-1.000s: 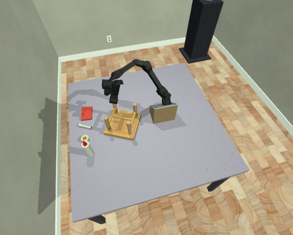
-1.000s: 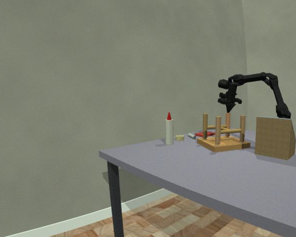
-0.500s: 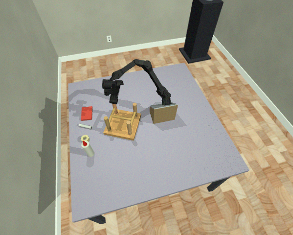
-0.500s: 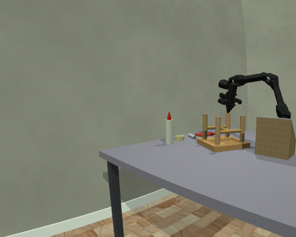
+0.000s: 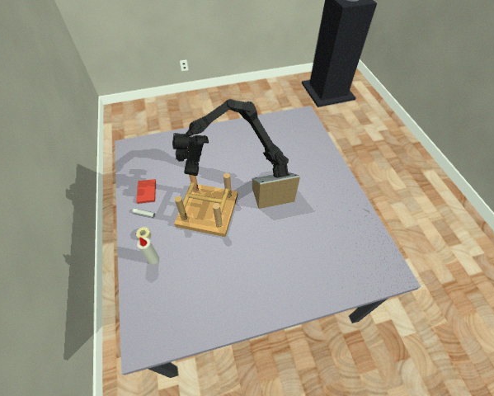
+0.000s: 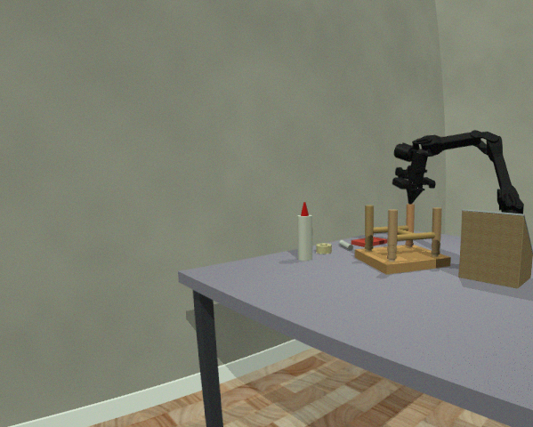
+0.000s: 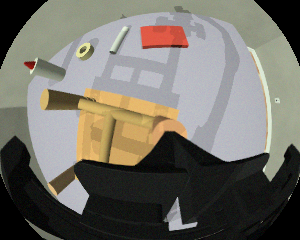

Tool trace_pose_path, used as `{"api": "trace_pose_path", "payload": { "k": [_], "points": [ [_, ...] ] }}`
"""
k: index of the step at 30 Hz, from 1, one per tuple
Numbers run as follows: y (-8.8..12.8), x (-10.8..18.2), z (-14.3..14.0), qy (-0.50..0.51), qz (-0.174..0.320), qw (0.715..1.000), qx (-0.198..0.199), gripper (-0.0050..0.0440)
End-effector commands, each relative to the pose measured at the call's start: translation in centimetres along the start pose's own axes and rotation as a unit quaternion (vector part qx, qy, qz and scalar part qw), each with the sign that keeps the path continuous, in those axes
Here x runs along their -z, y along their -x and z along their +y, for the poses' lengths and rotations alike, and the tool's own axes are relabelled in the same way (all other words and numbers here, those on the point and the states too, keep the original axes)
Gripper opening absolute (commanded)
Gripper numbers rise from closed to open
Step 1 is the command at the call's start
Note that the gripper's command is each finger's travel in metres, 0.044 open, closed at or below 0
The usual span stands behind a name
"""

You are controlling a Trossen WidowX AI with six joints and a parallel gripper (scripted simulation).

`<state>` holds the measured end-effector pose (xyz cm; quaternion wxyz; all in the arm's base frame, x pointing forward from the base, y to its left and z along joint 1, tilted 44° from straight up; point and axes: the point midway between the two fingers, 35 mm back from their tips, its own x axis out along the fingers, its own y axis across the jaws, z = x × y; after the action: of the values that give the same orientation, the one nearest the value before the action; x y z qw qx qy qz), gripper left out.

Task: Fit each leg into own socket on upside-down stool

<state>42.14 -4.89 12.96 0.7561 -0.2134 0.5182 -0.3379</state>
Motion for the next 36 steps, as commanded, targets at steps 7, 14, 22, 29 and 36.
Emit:
{"api": "trace_pose_path", "payload": {
  "k": [7, 14, 22, 29, 36],
  "points": [
    [-0.2, 0.2, 0.0, 0.001, 0.014, 1.000, 0.002, 0.0000],
    [0.8, -0.2, 0.0, 0.001, 0.010, 1.000, 0.001, 0.0000],
    [2.0, -0.6, 0.0, 0.001, 0.005, 1.000, 0.001, 0.0000],
    [2.8, -0.8, 0.0, 0.001, 0.002, 1.000, 0.001, 0.0000],
    [3.7, 1.0, 5.5, 0.067, 0.005, 0.997, -0.029, 0.0000]
  ]
}}
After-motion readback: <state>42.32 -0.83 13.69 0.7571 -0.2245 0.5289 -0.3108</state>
